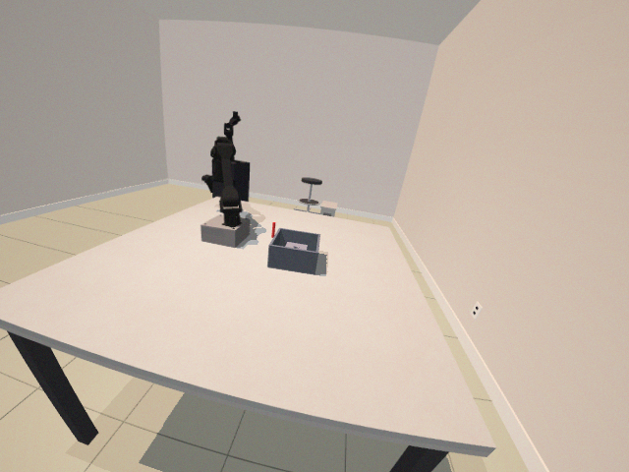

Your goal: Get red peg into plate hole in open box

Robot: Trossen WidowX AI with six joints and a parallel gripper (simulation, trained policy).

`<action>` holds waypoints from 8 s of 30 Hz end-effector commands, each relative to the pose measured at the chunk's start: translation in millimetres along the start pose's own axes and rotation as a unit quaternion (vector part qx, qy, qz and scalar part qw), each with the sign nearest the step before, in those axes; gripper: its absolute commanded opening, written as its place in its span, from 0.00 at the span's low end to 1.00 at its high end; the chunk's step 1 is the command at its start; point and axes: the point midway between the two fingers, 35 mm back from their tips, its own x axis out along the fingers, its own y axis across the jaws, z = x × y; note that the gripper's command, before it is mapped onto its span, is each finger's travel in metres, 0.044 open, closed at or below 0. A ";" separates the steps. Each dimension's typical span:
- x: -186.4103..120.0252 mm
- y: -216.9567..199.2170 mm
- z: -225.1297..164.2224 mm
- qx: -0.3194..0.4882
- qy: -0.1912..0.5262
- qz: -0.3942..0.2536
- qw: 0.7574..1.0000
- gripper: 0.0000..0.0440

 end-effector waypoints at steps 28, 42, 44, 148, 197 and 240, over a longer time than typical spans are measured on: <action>-73.7 -230.2 44.8 0.439 -0.072 0.040 0.895 1.00; -93.6 -340.2 -16.4 0.642 -0.059 0.014 0.764 1.00; -95.8 -352.8 -28.0 0.669 -0.056 0.010 0.741 1.00; -41.0 -464.2 -290.0 0.939 0.027 -0.164 0.301 0.00; -86.4 -566.2 -462.0 0.967 -0.031 -0.169 0.186 0.00; -97.4 -657.9 -483.9 0.957 -0.121 -0.075 0.253 1.00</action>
